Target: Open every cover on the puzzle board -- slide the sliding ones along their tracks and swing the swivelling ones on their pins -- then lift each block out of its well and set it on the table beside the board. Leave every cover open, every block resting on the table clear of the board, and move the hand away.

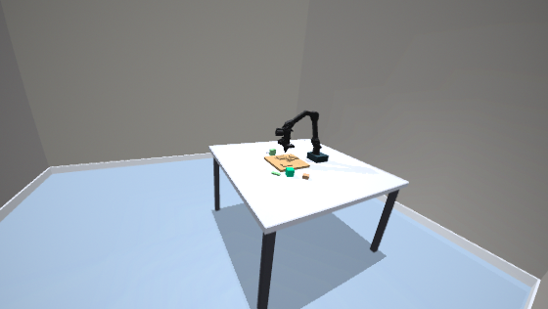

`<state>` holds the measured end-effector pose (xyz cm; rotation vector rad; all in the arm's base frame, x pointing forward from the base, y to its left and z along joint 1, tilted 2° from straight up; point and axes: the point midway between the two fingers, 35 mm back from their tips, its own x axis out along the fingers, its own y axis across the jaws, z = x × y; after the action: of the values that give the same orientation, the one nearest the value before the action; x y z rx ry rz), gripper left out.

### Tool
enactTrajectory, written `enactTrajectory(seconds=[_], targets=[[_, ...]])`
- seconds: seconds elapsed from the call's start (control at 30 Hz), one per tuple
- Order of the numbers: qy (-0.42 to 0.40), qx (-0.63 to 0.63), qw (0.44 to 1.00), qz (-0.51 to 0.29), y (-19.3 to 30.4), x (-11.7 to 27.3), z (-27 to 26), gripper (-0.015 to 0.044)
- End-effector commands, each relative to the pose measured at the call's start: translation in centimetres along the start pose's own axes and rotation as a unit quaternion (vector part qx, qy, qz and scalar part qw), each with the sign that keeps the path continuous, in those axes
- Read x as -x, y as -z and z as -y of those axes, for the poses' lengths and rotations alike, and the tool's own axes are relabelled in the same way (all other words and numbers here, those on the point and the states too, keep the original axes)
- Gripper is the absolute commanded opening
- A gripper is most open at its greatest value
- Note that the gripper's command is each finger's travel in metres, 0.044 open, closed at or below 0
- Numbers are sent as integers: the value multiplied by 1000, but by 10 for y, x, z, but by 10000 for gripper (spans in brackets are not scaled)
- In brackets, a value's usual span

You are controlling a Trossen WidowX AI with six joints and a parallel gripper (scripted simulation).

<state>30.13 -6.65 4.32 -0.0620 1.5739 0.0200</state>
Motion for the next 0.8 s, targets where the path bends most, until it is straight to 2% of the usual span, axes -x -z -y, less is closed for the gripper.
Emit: enactTrajectory(seconds=[0.0,0.77], targets=[[-2,2,1000,-1,0,-6,-1,0],[-2,2,1000,-1,1,-29,-1,0]])
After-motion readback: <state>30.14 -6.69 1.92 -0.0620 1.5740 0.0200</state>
